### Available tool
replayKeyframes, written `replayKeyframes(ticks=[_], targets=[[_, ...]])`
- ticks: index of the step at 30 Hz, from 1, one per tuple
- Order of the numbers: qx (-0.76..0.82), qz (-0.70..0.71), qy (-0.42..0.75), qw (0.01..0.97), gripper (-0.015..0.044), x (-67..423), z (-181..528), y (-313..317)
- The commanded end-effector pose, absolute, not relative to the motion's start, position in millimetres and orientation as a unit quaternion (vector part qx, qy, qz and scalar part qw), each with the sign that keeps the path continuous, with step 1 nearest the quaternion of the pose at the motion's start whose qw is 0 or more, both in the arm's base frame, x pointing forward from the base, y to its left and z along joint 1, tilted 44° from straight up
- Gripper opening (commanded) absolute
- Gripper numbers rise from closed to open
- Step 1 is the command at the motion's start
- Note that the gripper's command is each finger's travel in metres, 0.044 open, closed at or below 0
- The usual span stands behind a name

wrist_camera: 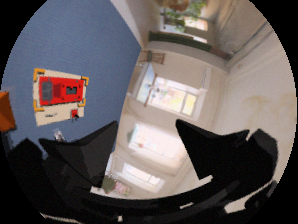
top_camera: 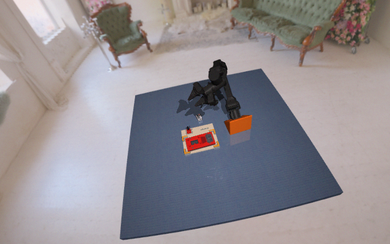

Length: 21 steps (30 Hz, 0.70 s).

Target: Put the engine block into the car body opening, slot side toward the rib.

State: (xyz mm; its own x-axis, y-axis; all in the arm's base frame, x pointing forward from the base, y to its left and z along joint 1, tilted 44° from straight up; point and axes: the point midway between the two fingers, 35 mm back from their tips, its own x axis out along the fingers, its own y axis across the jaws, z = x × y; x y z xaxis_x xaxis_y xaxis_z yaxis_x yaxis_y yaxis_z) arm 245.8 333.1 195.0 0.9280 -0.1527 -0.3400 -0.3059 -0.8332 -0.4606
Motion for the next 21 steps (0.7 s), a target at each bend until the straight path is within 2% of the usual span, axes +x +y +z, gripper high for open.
replayKeyframes(ticks=[1,2,21], targets=[[-0.946,0.146,0.121,0.262,0.0426,245.8,195.0,333.1],[-0.945,0.146,0.122,0.264,0.044,246.2,195.0,332.5],[-0.834,0.107,0.248,0.481,0.044,287.5,192.8,268.7]])
